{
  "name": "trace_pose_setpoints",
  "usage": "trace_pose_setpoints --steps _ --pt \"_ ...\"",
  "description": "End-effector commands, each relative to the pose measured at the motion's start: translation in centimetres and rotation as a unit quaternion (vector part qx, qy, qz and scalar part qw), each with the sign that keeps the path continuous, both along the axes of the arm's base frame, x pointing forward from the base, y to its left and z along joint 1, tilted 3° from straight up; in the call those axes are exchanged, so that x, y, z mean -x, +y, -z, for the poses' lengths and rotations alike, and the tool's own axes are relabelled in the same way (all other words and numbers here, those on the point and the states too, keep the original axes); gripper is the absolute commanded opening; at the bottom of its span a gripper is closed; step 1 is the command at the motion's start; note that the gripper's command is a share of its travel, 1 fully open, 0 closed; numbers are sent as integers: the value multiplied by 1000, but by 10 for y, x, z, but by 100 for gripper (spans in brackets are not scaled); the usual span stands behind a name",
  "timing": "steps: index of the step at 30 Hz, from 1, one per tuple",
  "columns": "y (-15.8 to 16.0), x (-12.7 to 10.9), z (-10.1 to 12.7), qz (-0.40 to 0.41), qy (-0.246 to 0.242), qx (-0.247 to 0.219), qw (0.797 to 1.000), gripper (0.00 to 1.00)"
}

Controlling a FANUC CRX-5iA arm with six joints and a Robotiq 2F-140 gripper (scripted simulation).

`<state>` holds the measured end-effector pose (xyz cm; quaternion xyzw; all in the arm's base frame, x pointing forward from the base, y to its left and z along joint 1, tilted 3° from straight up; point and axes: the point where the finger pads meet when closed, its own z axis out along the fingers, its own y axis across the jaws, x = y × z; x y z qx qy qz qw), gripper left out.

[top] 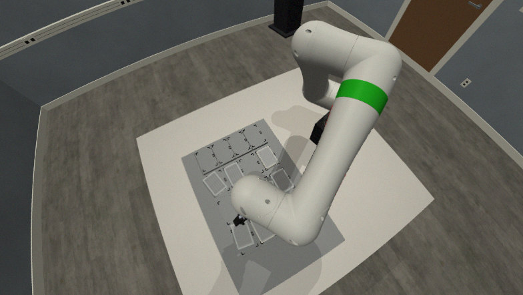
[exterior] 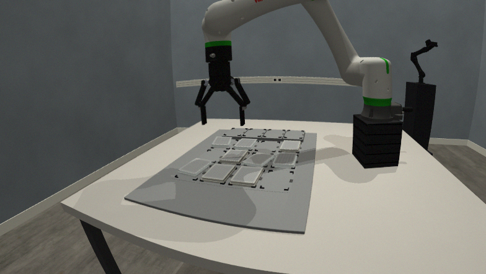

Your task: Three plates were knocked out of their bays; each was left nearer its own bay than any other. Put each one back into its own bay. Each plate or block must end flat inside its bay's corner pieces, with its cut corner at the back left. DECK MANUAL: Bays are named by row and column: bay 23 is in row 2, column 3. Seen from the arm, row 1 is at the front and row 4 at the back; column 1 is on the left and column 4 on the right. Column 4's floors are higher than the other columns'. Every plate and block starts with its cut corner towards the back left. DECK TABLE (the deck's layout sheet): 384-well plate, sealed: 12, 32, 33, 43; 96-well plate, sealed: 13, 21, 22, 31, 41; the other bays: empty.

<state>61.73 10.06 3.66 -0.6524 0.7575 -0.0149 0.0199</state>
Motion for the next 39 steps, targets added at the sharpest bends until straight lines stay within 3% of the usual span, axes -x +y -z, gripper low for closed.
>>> trace_pose_setpoints --steps 1,13,39 --pt "0 -1 -1 0 -1 0 1000 100" --pt "0 -1 -1 0 -1 0 1000 100" --pt "-95 13 0 0 -1 0 1000 100"
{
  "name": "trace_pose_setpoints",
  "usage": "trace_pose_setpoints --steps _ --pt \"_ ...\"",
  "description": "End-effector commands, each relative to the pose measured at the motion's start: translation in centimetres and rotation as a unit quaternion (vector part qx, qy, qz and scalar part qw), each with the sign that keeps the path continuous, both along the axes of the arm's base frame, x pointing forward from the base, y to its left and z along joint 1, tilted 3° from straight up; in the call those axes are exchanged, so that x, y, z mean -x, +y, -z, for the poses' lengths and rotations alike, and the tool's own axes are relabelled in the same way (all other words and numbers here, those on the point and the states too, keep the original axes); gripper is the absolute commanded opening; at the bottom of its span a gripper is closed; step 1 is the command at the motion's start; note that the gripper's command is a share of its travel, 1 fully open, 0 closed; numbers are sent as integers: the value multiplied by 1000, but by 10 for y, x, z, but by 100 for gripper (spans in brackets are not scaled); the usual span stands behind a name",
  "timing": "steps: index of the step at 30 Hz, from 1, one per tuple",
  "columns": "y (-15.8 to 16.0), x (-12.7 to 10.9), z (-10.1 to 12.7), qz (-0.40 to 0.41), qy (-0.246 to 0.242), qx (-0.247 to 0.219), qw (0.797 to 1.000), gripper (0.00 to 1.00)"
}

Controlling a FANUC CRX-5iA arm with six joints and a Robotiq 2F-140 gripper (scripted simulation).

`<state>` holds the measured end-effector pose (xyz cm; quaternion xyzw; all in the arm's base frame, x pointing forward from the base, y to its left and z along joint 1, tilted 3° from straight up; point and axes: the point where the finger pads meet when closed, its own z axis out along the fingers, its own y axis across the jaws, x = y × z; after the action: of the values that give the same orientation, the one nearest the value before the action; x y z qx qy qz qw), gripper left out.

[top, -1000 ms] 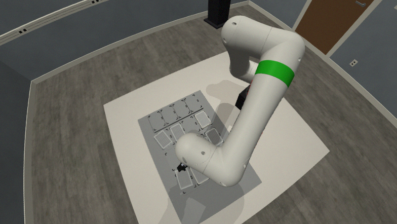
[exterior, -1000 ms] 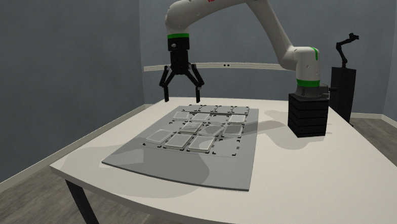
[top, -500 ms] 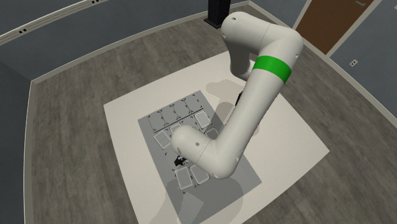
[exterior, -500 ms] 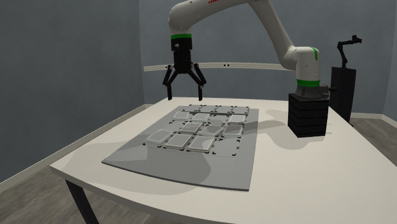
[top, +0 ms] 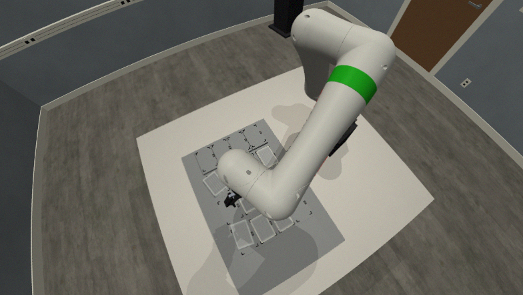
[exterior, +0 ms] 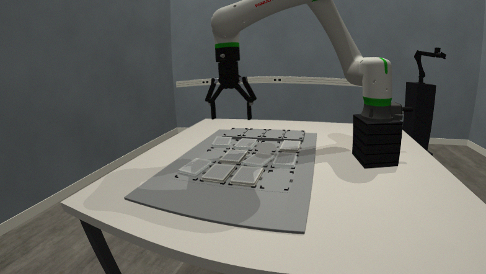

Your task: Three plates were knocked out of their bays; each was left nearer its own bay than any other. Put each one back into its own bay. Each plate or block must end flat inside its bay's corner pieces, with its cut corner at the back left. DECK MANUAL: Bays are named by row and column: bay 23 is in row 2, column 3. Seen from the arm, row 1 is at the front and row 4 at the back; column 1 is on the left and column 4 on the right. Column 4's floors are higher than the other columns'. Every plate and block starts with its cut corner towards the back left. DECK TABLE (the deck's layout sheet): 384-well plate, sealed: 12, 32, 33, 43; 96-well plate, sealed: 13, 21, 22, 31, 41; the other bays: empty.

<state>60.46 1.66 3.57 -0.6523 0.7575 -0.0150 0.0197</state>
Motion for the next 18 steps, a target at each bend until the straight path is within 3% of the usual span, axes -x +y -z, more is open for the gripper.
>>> trace_pose_setpoints --steps 1,18 --pt "-15 1 -1 0 -1 0 1000 100" --pt "-74 10 0 0 -1 0 1000 100"
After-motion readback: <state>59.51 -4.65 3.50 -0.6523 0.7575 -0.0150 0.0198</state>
